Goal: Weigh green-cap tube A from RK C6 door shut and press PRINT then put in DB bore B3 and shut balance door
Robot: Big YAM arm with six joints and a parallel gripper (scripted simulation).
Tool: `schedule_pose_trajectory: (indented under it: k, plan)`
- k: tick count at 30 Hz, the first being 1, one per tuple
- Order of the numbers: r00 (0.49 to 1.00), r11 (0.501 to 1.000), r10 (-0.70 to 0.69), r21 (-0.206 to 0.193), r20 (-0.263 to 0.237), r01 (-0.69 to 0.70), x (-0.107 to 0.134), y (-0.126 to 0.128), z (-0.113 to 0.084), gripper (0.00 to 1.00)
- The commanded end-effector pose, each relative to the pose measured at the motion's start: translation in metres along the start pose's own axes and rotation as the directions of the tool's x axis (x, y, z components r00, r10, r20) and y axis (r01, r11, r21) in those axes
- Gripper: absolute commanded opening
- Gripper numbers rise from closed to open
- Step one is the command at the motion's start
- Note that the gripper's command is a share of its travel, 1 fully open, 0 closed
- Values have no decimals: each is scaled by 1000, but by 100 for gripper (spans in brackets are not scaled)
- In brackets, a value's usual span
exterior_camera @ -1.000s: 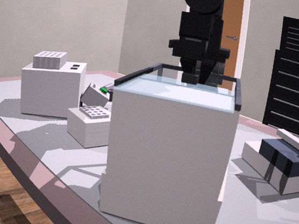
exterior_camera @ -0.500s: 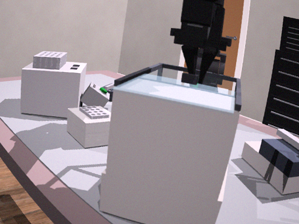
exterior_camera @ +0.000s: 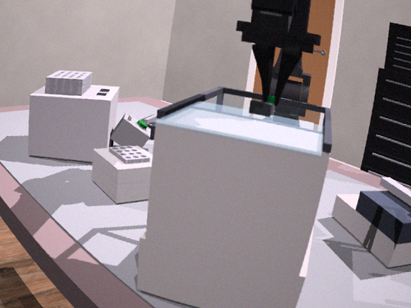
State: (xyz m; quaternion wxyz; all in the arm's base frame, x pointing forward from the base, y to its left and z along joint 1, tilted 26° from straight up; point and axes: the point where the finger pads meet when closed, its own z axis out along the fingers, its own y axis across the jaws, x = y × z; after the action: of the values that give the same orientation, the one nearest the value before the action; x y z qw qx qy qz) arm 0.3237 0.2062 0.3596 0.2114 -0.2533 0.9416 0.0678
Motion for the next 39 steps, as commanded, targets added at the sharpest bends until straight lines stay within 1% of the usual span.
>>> schedule_pose_trajectory:
  k: [1,3,7,10,12,13,19,24,27,29,30,35,38,39]
  plan:
    - [997,1000,-16,-9,70,17,-17,4,-37,9]
    - [997,1000,-16,-9,77,17,-16,4,-43,9]
    - [998,1000,-16,-9,62,17,-17,4,-43,9]
    - [997,1000,-16,-9,74,17,-15,4,-54,9]
    - [997,1000,-16,-9,74,17,-15,4,-54,9]
    - [999,1000,-16,-8,52,17,-17,4,-46,9]
    - [997,1000,-16,-9,73,17,-14,4,-65,9]
    - [998,1000,-16,-8,65,17,-15,3,-70,9]
    - [997,1000,-16,-8,72,17,-13,3,-78,9]
    - [997,1000,-16,-8,72,17,-13,3,-78,9]
    - [998,1000,-16,-8,57,17,-15,3,-73,9]
    - [998,1000,-16,-8,66,17,-13,3,-85,9]
    - [998,1000,-16,-8,64,17,-14,3,-85,9]
    - [997,1000,-16,-8,70,17,-15,3,-85,9]
